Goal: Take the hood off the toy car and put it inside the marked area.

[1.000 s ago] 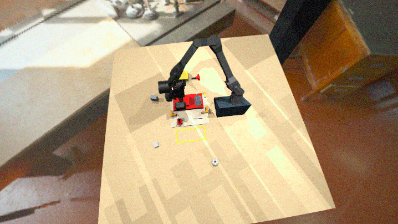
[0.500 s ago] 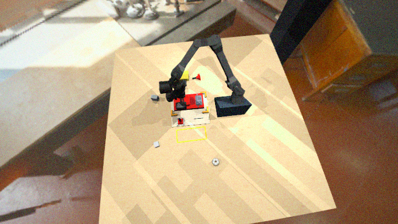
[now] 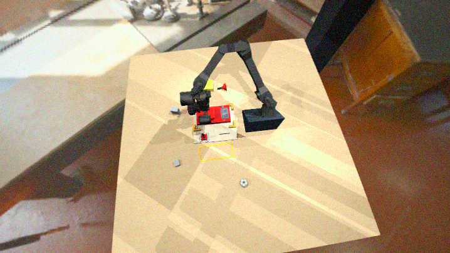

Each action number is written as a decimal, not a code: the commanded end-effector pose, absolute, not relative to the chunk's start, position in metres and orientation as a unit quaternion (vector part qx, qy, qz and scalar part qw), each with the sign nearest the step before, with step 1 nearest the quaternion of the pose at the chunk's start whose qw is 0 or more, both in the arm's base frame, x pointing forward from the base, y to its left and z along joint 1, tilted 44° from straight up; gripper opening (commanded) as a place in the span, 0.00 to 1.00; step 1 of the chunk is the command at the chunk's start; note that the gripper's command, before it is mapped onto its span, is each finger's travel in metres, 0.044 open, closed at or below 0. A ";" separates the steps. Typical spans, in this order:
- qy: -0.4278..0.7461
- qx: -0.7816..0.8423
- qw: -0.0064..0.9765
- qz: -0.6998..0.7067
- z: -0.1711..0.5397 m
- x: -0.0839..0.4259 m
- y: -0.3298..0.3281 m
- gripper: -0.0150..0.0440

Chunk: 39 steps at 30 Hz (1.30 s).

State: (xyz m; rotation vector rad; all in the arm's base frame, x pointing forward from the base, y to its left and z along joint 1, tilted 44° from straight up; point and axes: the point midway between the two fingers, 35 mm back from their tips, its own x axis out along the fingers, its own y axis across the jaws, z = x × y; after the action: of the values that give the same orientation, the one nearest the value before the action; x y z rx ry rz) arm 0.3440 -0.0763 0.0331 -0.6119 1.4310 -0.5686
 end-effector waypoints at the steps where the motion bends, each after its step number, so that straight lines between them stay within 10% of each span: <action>1: 0.636 -0.272 0.676 -0.254 0.035 0.344 -0.075 0.41; 5: 0.636 -0.272 0.676 -0.254 0.037 0.344 -0.073 0.25; 39: 0.636 -0.271 0.677 -0.253 0.053 0.343 -0.057 0.25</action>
State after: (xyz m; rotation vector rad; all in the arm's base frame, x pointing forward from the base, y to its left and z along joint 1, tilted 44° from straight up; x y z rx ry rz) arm 0.3422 -0.0598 0.0488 -0.6169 1.4384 -0.5677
